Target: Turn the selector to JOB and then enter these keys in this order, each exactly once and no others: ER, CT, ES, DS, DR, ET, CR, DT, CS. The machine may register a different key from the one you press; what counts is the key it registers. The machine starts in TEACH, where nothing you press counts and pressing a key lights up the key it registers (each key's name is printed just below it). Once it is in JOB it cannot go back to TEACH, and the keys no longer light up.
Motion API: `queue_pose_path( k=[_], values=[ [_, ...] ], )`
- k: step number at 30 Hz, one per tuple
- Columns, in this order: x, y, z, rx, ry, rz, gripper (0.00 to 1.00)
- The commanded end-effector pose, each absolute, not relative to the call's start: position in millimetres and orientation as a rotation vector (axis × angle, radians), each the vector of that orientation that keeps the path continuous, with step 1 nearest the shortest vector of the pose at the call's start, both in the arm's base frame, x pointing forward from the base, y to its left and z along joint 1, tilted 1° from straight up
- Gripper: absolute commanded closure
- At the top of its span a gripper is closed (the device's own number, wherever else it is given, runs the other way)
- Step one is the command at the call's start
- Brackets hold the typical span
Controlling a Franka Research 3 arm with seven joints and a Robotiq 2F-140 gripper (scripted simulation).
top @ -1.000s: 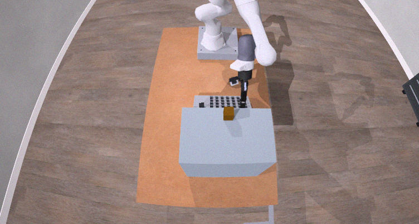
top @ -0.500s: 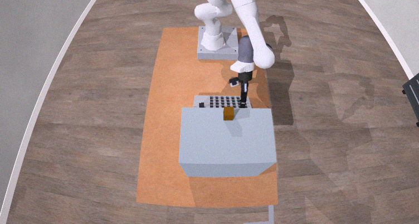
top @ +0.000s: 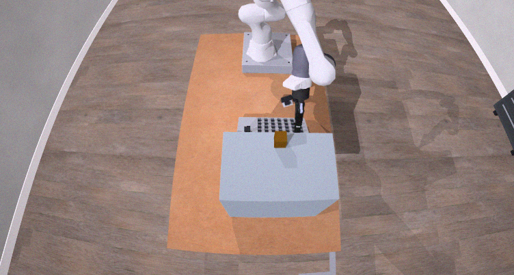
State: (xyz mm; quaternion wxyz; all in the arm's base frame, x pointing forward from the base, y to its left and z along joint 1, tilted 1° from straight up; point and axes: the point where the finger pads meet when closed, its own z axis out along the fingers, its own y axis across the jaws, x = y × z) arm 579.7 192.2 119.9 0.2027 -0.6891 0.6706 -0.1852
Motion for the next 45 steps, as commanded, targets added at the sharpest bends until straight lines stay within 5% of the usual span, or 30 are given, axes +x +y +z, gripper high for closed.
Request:
queue_pose_path(
  k=[1,45],
  values=[
    [578.0,190.2,118.4,-1.961,1.857,-0.522,0.90],
    [583.3,190.5,109.6,-1.961,1.857,-0.522,0.90]
  ],
)
